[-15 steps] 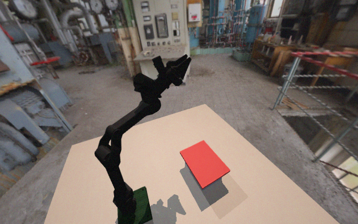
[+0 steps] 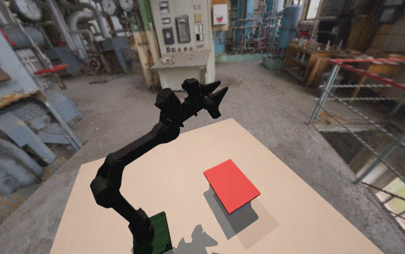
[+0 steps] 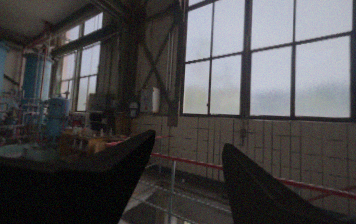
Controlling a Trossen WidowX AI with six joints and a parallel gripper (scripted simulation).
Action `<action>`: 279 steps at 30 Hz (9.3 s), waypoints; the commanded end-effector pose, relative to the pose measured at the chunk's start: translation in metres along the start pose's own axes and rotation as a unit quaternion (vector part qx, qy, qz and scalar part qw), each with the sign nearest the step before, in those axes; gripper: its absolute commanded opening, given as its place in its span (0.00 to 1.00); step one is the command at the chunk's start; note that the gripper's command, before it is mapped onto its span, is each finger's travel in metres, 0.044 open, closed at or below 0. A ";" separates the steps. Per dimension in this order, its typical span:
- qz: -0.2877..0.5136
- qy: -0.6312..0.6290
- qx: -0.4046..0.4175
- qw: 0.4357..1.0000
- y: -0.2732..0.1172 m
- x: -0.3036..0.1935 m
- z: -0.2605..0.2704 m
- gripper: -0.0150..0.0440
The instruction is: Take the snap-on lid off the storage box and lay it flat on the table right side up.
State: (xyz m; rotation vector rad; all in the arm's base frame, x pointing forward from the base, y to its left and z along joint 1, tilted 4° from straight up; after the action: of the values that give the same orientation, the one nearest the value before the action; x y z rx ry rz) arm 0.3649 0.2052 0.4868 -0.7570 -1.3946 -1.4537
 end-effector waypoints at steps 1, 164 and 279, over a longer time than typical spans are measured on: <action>0.102 0.098 0.001 0.990 -0.021 -0.035 -0.032 0.65; 0.386 0.543 -0.374 0.645 -0.214 -0.272 -0.175 0.25; 0.386 0.543 -0.374 0.645 -0.206 -0.268 -0.173 0.25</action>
State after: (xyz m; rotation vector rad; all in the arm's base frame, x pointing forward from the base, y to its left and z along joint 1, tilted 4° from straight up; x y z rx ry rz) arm 0.3008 0.0722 0.1366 -0.6047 0.5103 -1.2808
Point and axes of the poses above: the point midway between the two fingers, 35 mm back from their tips, its own y axis out along the fingers, its own z axis across the jaws, x = y × z, the point moved 5 cm from there along -y, back along the fingers, and after that the axes turned 3 degrees about y, right-handed, at the moved point
